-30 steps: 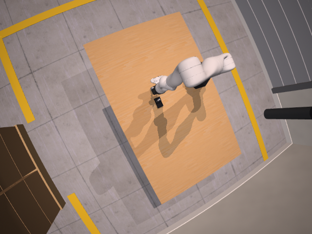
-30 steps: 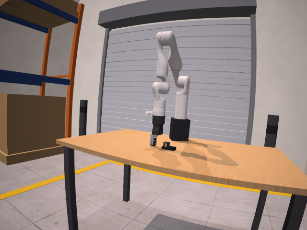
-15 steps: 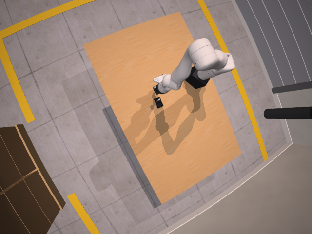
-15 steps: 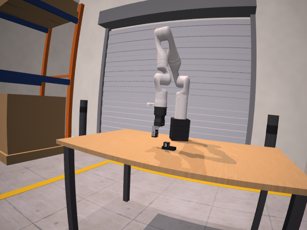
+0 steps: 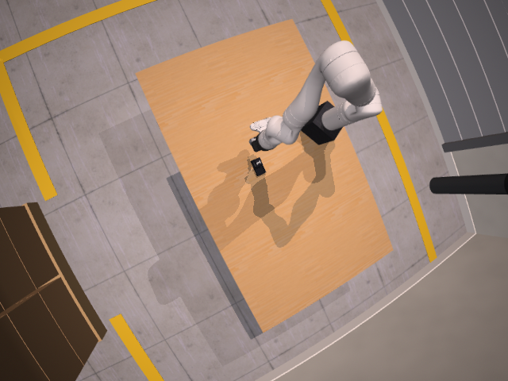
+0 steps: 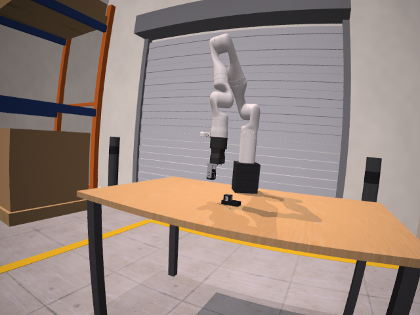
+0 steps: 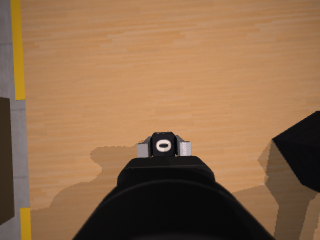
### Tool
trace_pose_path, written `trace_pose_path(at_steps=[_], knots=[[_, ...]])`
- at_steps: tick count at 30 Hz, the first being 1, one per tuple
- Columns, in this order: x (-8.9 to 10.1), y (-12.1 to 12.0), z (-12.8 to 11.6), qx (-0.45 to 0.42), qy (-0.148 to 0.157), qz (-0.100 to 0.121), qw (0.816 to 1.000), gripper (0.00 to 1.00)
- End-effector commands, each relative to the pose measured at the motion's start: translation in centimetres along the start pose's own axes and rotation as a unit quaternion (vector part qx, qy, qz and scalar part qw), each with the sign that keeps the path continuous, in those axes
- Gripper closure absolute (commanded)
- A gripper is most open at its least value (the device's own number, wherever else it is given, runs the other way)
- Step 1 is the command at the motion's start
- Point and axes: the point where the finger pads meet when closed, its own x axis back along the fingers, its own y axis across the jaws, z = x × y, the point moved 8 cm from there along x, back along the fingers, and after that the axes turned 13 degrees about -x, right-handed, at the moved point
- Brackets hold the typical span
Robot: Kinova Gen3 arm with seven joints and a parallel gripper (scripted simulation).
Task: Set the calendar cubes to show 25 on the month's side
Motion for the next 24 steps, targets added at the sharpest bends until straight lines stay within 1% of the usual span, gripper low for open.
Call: trace_pose_path(at_steps=[1, 8, 10, 12, 16, 18, 21, 22, 24], knots=[[0.2, -0.2, 0.2, -0.003, 0.0, 0.003, 1.0, 0.4], [0.2, -0.2, 0.2, -0.003, 0.0, 0.003, 1.0, 0.4], [0.3, -0.2, -0.4, -0.003, 0.0, 0.003, 1.0, 0.4], [0.4, -0.1, -2.1, -0.003, 0.0, 0.003, 1.0, 0.4], [0.8, 0.9, -7.6, -0.002, 0.001, 0.003, 1.0, 0.4], [0.8, 0.9, -7.6, -0.002, 0.001, 0.003, 1.0, 0.4], [1.1, 1.9, -11.1, -0.002, 0.0, 0.003, 1.0, 0.4], [1.2, 2.2, -11.8, -0.002, 0.0, 0.003, 1.0, 0.4], [1.3, 2.4, -12.3, -0.002, 0.0, 0.003, 1.0, 0.4]])
